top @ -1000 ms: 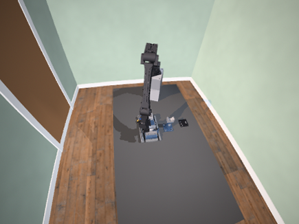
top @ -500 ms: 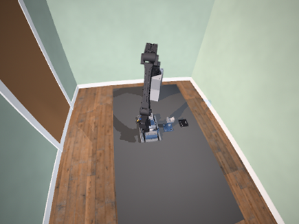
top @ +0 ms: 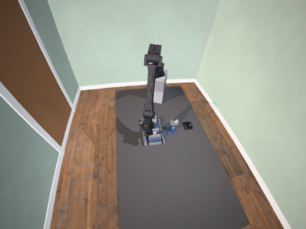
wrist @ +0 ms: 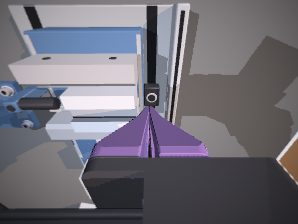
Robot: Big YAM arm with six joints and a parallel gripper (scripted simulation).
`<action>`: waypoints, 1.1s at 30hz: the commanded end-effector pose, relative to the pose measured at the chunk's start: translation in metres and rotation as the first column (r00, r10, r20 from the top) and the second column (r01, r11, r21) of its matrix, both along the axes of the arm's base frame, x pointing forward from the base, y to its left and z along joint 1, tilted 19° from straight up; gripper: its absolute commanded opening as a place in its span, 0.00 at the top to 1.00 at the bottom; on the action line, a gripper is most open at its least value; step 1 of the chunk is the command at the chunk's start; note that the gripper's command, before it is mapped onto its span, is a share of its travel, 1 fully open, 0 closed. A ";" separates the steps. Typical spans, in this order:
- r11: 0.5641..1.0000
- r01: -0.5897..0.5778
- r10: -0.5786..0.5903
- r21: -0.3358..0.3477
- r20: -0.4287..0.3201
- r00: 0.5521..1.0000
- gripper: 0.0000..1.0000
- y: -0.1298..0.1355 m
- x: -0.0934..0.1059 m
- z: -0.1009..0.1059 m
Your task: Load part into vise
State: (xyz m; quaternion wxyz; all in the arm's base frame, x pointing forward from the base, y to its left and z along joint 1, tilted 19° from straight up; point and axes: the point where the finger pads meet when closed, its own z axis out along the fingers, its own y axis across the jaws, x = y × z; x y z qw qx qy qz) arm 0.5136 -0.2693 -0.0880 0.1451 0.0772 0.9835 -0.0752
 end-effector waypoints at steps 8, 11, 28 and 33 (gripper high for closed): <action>1.000 -0.003 0.003 -0.012 0.024 1.000 1.00 -0.009 0.010 0.006; 1.000 -0.003 0.003 -0.012 0.024 1.000 1.00 -0.008 0.010 0.005; 1.000 -0.004 0.004 -0.010 0.025 1.000 1.00 -0.002 0.011 0.005; 1.000 -0.004 0.005 -0.010 0.025 1.000 1.00 0.000 0.011 0.005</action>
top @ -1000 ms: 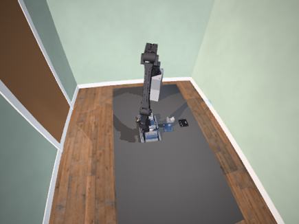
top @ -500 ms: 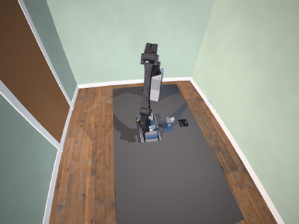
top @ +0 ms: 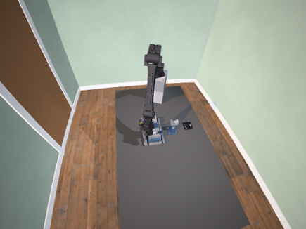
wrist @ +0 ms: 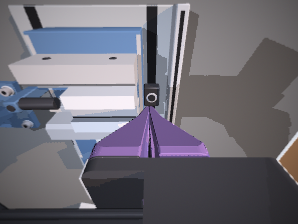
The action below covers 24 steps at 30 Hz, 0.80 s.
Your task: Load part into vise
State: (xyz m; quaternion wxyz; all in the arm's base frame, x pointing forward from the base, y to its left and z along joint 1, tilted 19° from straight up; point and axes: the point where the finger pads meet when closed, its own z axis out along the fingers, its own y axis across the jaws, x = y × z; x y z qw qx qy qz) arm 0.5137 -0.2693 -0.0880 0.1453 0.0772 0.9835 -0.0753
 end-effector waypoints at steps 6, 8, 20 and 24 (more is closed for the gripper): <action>1.000 -0.005 0.005 -0.007 0.022 1.000 1.00 0.004 0.011 0.004; 1.000 -0.003 0.003 -0.006 0.022 1.000 1.00 0.005 0.010 0.004; 1.000 -0.002 0.002 -0.006 0.020 1.000 1.00 0.007 0.010 0.004; 1.000 -0.001 0.001 -0.007 0.021 1.000 1.00 0.008 0.009 0.004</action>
